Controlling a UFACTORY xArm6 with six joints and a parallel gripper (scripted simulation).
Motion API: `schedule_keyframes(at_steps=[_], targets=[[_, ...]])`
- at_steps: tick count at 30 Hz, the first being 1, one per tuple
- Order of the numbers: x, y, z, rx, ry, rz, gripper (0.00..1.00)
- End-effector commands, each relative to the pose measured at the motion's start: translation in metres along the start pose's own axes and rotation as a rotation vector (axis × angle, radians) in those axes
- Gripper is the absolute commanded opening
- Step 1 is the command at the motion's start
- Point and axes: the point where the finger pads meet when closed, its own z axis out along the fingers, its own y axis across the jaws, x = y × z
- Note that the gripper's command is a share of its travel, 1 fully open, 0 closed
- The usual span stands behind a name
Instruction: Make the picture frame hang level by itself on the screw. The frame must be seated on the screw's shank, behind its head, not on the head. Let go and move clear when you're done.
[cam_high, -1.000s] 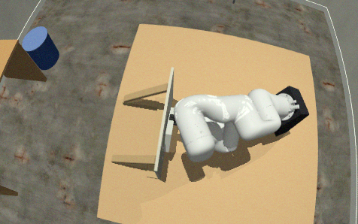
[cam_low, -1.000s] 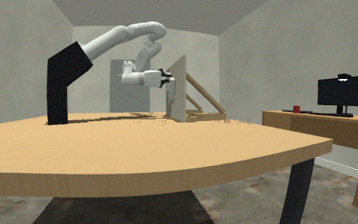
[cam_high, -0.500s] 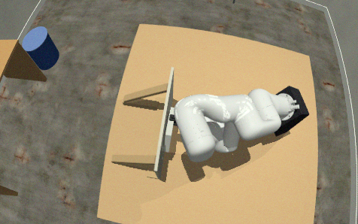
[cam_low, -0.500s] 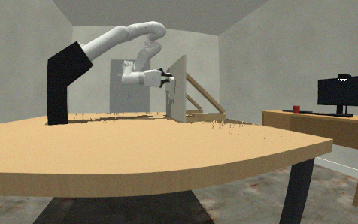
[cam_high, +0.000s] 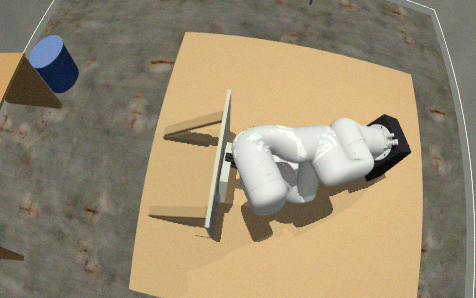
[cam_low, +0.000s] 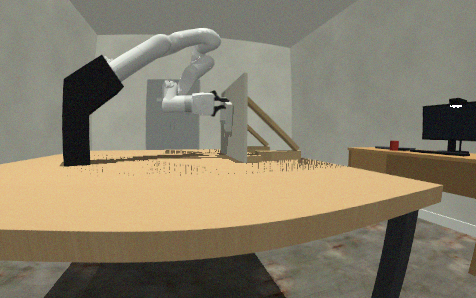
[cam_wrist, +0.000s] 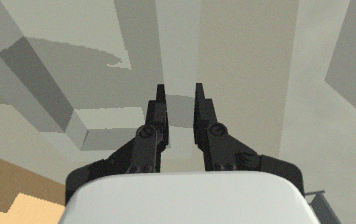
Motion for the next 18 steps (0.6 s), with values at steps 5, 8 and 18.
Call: schedule_keyframes(at_steps=[5,8,18], targets=[[0.0021,0.0010,0.0000,0.000,0.001,-0.033,0.00],[0.0030,0.0012,0.0001,0.000,0.002,-0.049,0.00],[0.0062,0.0017,0.0001,0.000,0.004,-0.104,0.00]])
